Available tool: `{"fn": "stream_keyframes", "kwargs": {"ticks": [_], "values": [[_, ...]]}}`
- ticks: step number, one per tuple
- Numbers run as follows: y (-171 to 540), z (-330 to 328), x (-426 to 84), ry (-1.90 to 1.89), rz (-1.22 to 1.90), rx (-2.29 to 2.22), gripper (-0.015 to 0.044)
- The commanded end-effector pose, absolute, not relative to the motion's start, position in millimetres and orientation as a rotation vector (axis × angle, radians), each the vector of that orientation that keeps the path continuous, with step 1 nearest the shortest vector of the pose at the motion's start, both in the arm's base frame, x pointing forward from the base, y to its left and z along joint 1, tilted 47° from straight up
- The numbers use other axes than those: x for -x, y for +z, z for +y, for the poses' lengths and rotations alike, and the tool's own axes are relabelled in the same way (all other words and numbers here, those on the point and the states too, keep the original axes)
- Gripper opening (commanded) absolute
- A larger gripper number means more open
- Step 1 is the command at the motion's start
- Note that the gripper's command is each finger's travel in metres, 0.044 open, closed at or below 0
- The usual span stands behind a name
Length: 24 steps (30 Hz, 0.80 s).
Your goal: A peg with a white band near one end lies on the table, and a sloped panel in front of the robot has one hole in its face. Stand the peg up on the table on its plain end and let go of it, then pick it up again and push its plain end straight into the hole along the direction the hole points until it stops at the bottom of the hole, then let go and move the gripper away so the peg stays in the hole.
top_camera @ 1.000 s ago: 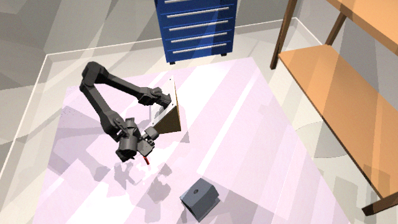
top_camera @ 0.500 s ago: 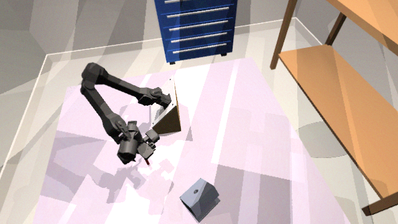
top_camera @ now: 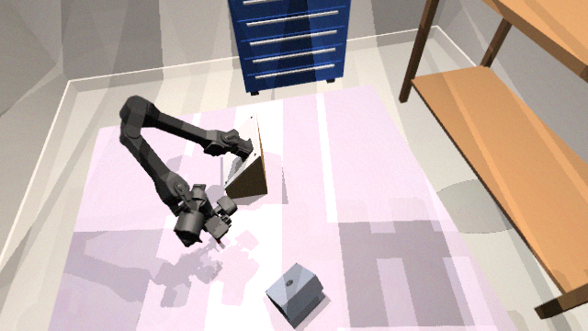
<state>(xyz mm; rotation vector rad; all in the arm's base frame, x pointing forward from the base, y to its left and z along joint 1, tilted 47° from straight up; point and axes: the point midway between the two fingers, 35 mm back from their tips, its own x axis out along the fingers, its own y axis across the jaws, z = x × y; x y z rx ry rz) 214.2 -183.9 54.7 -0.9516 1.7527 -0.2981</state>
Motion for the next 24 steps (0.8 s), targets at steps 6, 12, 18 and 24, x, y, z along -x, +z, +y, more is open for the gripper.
{"fn": "stream_keyframes", "kwargs": {"ticks": [6, 12, 18, 24], "values": [[43.7, -193.9, -211.9, -0.290, 1.755, 0.953, 0.0440], [37.4, -201.1, -210.1, -0.291, 1.755, 0.955, 0.0440], [31.3, -208.1, -207.9, -0.293, 1.756, 0.957, 0.0440], [31.7, -209.4, -207.8, -0.301, 1.755, 0.955, 0.0387]]}}
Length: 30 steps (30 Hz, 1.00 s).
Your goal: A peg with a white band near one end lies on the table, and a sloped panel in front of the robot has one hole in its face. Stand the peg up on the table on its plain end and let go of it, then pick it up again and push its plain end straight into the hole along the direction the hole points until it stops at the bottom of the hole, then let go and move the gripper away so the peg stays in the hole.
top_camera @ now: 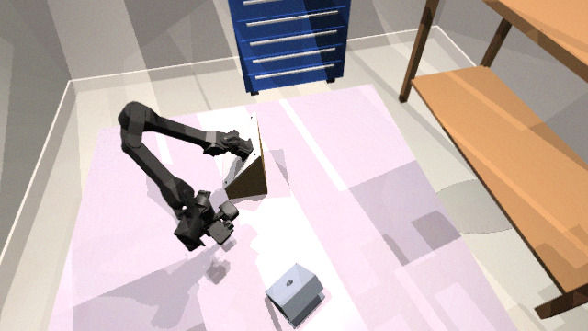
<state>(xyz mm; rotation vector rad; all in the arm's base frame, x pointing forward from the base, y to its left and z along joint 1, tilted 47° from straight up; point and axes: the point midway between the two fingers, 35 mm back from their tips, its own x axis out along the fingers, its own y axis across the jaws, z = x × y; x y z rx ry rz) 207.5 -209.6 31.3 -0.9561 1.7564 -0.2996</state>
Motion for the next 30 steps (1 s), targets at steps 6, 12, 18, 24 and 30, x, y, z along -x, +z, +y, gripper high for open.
{"fn": "stream_keyframes", "kwargs": {"ticks": [6, 12, 18, 24, 30], "values": [[31.7, -209.4, -207.8, -0.301, 1.755, 0.955, 0.0230], [31.7, -209.4, -207.8, -0.301, 1.755, 0.955, 0.0072], [31.7, -209.4, -207.8, -0.301, 1.755, 0.955, 0.0013], [35.2, -205.1, -209.6, -0.299, 1.755, 0.953, 0.0000], [48.3, -188.5, -214.5, -0.293, 1.754, 0.949, 0.0000]]}}
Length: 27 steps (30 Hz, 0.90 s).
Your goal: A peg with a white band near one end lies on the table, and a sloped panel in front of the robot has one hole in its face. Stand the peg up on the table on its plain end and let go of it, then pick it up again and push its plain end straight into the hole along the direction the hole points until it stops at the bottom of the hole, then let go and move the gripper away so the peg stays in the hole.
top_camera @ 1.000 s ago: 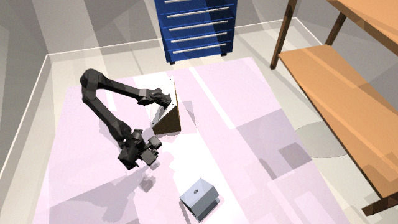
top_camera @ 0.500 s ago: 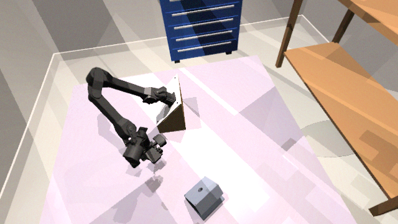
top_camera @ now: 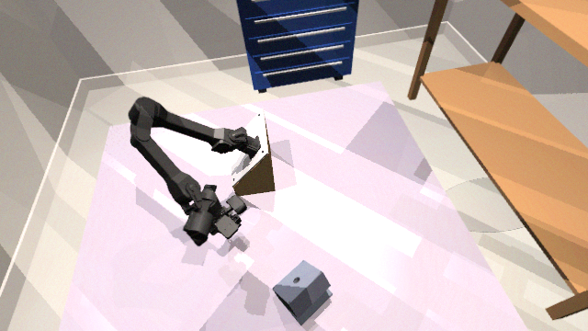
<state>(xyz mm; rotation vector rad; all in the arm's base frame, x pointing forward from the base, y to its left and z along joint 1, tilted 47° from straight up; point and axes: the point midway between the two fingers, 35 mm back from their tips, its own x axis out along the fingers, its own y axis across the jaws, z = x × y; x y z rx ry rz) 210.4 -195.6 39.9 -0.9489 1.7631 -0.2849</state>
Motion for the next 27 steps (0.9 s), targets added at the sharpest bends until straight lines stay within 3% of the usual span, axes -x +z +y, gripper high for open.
{"fn": "stream_keyframes", "kwargs": {"ticks": [1, 27], "values": [[50.6, -185.5, -215.2, -0.292, 1.754, 0.949, 0.0000], [67.5, -139.4, -236.8, -0.288, 1.681, 0.926, 0.0000]]}}
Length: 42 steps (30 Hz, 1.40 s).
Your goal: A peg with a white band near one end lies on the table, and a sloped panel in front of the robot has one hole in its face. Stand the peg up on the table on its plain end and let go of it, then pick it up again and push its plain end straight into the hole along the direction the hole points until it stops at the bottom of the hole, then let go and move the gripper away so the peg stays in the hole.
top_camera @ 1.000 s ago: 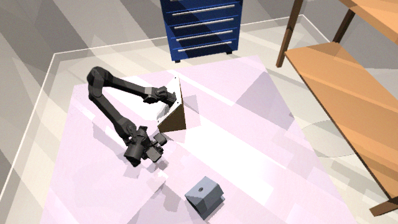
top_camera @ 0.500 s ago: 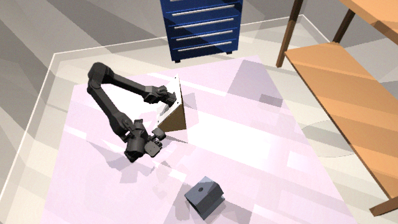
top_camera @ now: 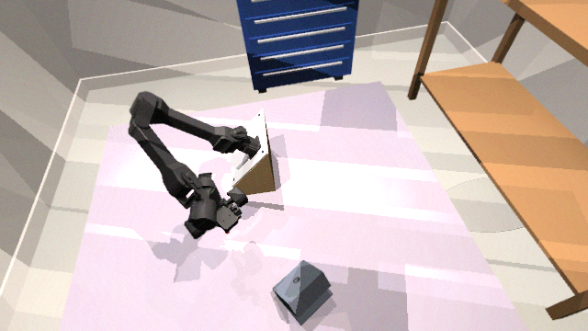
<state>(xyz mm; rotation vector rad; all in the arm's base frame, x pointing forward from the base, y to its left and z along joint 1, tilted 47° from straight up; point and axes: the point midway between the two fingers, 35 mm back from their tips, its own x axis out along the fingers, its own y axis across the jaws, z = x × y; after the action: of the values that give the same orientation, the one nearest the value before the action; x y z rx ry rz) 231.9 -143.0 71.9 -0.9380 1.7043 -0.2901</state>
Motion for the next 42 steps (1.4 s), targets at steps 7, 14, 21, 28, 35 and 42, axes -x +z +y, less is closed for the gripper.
{"fn": "stream_keyframes", "kwargs": {"ticks": [7, 14, 21, 28, 35, 42], "values": [[58.5, -132.5, -248.6, -0.284, 1.626, 0.904, 0.0000], [49.9, -125.2, -260.2, -0.277, 1.571, 0.881, 0.0000], [41.8, -117.3, -271.6, -0.268, 1.517, 0.859, 0.0000], [34.1, -109.0, -282.7, -0.257, 1.463, 0.835, 0.0000], [26.9, -100.1, -293.5, -0.244, 1.410, 0.812, 0.0000], [20.1, -90.8, -303.9, -0.229, 1.357, 0.788, 0.0000]]}}
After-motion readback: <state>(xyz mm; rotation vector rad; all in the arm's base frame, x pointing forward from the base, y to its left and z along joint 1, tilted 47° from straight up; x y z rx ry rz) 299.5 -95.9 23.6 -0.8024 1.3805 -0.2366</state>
